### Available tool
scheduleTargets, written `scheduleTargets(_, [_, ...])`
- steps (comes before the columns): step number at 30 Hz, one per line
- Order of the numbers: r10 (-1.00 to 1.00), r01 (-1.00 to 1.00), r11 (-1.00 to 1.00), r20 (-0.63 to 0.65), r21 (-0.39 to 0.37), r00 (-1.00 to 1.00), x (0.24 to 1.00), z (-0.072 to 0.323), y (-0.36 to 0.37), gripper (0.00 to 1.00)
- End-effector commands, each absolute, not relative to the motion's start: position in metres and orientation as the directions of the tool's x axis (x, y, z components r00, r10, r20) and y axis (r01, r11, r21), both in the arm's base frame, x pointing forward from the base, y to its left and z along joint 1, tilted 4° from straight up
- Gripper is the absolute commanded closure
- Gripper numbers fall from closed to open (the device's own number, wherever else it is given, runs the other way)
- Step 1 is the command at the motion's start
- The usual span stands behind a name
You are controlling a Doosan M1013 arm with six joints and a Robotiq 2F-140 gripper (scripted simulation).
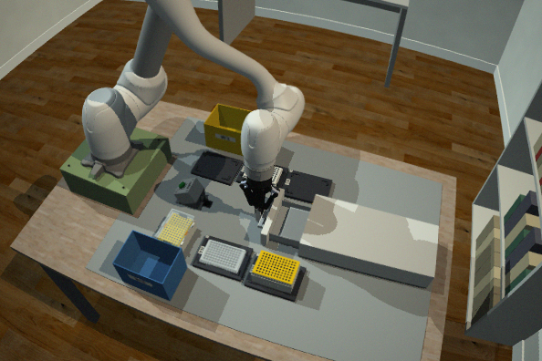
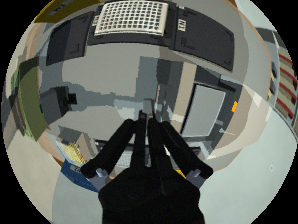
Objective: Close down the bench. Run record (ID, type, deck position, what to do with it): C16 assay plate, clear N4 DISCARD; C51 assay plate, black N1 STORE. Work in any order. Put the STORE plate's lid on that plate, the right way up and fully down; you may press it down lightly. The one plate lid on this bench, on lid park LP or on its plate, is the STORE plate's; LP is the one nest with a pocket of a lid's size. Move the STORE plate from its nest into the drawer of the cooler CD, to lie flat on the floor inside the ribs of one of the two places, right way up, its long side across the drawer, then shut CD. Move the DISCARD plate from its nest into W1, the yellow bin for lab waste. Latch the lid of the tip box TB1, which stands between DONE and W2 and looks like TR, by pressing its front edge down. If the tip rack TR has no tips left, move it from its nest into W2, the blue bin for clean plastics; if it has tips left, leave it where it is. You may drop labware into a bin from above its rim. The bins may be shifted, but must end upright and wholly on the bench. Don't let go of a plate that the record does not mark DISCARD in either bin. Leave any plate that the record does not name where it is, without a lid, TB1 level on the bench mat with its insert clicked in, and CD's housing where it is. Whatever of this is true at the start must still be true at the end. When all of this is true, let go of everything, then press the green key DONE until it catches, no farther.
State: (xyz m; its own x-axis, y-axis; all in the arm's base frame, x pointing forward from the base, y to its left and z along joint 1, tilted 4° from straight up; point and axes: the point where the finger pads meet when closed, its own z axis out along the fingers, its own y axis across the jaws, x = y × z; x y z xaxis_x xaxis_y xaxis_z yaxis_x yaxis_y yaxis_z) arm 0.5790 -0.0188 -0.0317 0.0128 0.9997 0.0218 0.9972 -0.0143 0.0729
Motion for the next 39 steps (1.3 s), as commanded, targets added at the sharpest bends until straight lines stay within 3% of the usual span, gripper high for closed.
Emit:
scheduleTargets(1, [1.0,0.997,-0.014,0.022,0.073,0.013,0.582,-0.031,-0.019,1.0])
scheduleTargets(39, [1.0,0.997,-0.014,0.022,0.073,0.013,0.626,-0.028,-0.019,1.0])
